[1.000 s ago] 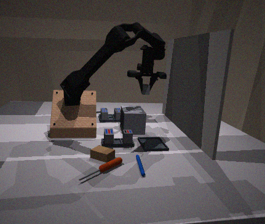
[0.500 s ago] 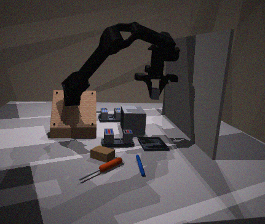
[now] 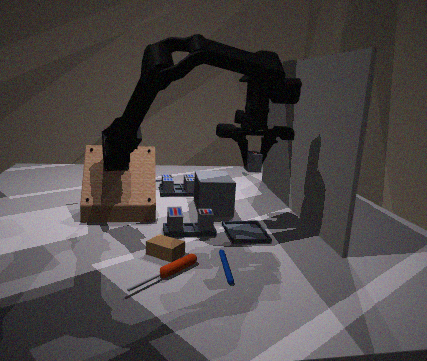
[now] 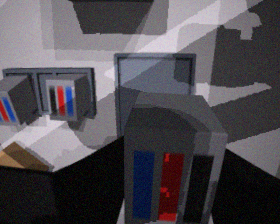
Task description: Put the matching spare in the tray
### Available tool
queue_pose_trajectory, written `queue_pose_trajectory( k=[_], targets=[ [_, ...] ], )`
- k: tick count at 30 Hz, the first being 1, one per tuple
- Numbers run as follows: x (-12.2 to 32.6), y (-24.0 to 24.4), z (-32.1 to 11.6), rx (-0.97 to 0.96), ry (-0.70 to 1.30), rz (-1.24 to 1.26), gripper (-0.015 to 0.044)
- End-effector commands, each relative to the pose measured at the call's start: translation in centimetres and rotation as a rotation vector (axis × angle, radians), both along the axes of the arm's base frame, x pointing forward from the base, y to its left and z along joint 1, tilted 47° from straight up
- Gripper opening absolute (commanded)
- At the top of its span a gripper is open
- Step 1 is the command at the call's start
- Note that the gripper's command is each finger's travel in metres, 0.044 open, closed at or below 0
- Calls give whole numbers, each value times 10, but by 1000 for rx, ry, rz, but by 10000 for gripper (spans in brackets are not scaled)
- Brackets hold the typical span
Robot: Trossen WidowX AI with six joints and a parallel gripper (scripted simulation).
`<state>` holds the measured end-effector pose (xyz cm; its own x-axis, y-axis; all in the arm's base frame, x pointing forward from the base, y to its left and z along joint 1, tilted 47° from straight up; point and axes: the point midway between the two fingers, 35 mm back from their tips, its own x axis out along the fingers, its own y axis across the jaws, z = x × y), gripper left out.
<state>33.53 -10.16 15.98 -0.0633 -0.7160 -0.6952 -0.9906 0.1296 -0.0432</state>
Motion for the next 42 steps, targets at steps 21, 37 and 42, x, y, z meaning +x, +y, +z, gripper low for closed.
queue_pose_trajectory(
  k=[21, 37, 42],
  targets=[
    [-12, -27, 11, -14, 2, 4, 0],
    [-10, -38, -1, -10, 2, 3, 0],
    [-10, -42, -5, -10, 2, 3, 0]
  ],
)
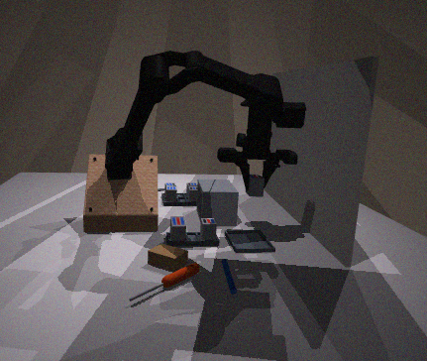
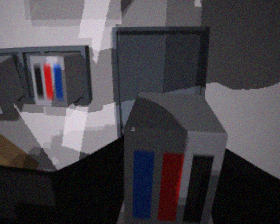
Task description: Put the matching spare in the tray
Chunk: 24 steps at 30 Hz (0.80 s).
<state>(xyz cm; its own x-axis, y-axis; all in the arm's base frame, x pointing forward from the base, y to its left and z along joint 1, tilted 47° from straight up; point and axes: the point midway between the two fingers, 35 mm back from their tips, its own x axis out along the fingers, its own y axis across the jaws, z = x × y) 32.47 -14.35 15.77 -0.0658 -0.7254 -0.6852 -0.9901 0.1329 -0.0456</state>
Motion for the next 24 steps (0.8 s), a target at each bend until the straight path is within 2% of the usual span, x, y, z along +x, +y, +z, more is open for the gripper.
queue_pose_trajectory(
  k=[1, 24],
  targets=[
    [1, -1, -3, 5, 2, 7, 0],
    [2, -17, -19, 6, 1, 7, 0]
  ],
)
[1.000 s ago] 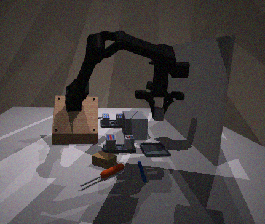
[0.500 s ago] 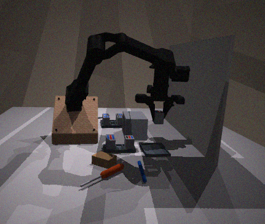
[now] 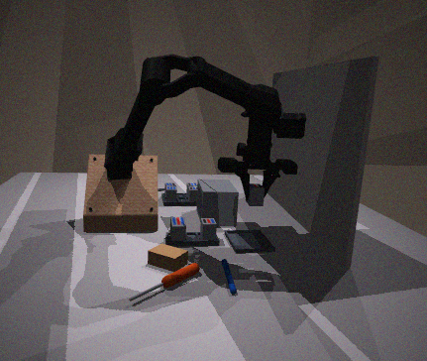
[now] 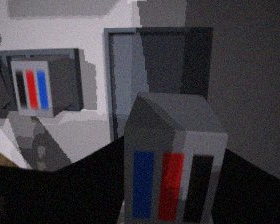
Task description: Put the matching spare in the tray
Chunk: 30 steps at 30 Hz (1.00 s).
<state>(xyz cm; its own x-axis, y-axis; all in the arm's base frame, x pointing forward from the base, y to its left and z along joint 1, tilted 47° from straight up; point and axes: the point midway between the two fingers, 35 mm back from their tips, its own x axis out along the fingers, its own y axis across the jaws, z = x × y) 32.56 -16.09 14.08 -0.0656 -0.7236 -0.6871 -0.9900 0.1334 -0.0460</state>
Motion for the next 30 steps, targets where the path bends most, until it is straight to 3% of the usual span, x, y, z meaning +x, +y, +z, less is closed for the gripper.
queue_pose_trajectory(
  k=[1, 30],
  targets=[
    [1, -1, -3, 4, 2, 8, 0],
    [-1, -22, -22, 3, 1, 8, 0]
  ],
)
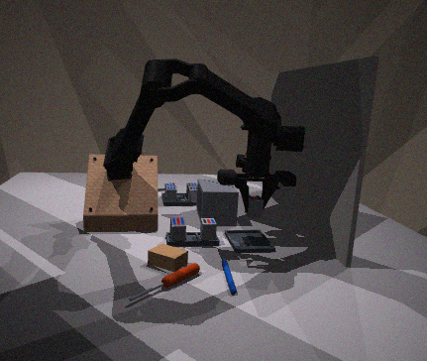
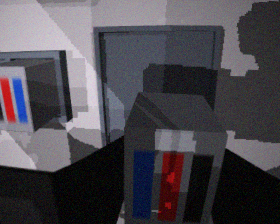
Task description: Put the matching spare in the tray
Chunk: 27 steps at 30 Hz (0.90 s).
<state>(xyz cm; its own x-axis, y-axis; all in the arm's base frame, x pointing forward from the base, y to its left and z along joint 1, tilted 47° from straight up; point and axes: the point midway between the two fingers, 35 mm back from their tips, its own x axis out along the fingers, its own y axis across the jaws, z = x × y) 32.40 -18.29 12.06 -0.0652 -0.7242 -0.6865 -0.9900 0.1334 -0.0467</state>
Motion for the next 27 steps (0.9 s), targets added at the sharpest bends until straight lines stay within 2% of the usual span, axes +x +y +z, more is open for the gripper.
queue_pose_trajectory(
  k=[1, 27],
  targets=[
    [1, -1, -3, 3, 2, 8, 0],
    [-3, -20, -19, -1, 2, 8, 0]
  ],
)
